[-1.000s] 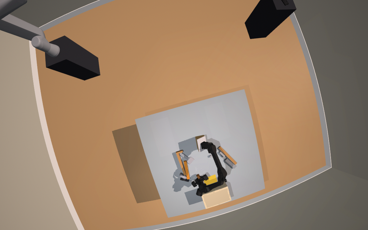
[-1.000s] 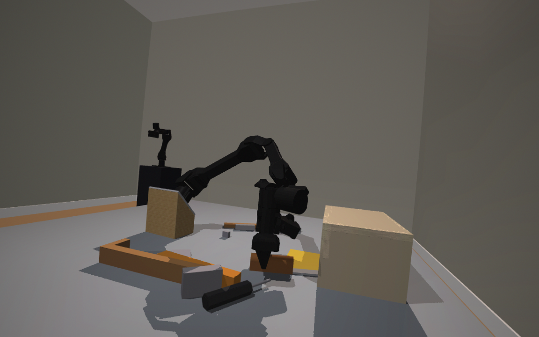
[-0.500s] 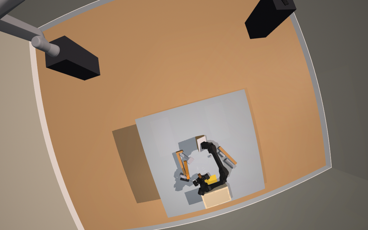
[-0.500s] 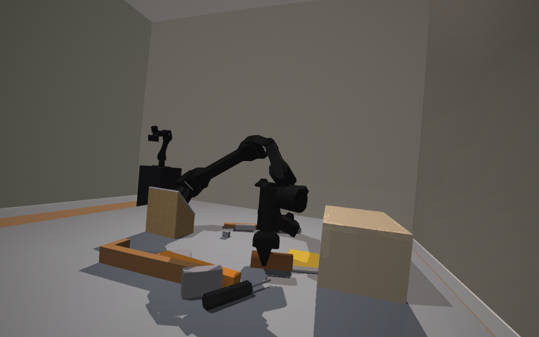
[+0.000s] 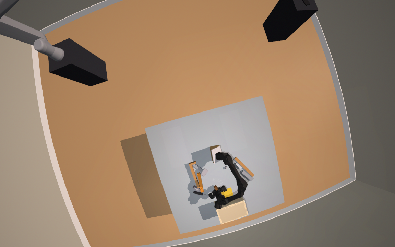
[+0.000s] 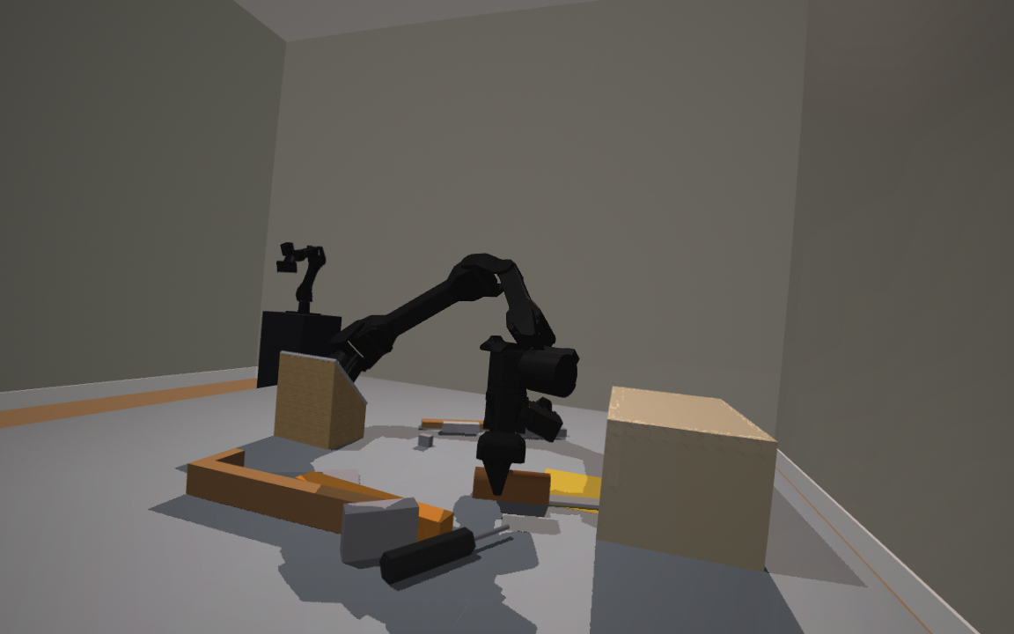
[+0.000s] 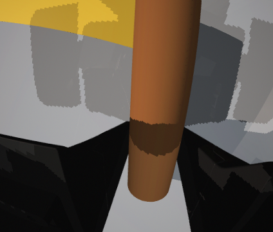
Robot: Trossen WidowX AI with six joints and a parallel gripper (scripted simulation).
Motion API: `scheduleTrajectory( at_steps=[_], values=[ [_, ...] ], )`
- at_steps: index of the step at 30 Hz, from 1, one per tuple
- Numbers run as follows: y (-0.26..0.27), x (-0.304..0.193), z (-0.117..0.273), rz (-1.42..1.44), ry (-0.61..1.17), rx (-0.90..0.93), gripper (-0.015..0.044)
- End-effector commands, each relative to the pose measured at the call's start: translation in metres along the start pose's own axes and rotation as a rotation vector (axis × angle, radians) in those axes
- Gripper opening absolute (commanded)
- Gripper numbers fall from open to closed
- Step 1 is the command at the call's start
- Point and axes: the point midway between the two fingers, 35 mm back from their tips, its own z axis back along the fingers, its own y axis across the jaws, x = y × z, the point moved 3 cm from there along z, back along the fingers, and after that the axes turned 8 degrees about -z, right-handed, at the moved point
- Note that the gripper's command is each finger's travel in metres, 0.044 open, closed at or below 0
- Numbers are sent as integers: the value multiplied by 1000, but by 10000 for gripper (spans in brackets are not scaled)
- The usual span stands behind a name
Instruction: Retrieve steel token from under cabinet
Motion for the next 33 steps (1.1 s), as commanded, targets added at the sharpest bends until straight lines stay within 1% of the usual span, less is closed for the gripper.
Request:
scheduleTrajectory(
  at_steps=[1,14,33],
  values=[
    [7,-1,-1,4,2,3,0],
    [21,-3,-1,4,2,3,0],
    [18,-20,-2,3,3,3,0]
  ],
)
